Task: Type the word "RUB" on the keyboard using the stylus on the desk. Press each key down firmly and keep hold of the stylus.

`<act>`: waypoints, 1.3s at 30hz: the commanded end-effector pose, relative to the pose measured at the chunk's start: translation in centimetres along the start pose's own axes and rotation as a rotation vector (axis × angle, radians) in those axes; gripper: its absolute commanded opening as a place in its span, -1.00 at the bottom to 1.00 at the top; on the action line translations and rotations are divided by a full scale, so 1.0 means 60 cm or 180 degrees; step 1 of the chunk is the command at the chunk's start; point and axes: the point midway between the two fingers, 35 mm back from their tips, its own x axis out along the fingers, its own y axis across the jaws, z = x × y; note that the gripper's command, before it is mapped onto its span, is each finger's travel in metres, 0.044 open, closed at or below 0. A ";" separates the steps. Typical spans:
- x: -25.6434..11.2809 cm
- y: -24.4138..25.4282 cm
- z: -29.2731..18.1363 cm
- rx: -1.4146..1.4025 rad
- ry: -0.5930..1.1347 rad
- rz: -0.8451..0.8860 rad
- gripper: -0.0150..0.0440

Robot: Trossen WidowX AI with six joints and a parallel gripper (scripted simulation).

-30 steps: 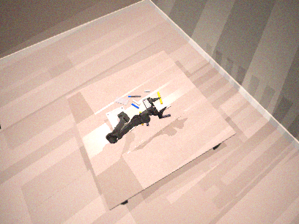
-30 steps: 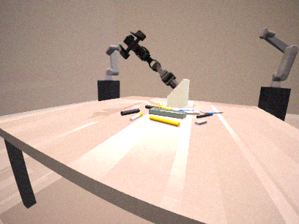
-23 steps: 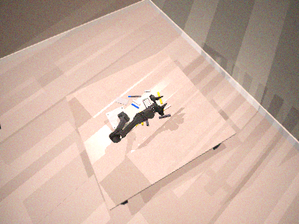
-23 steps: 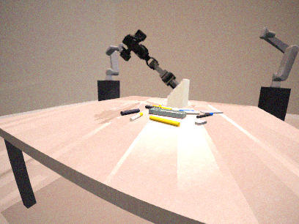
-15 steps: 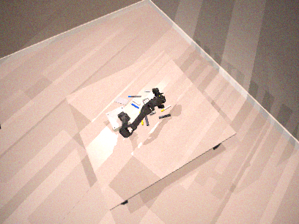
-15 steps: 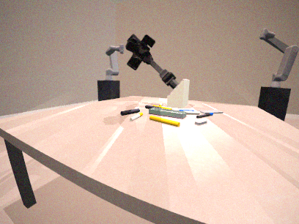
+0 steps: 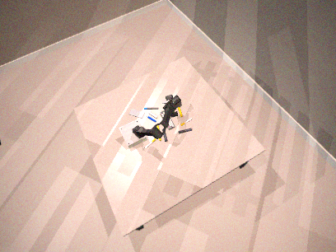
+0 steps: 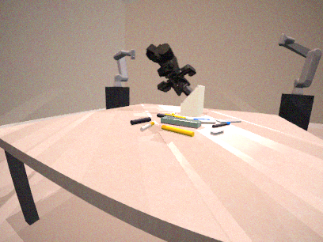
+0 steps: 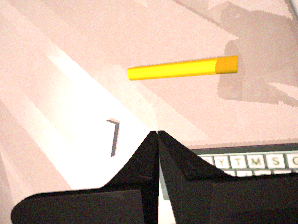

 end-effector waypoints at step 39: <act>0.090 -0.108 -0.151 -0.0682 0.1080 -0.1537 -0.49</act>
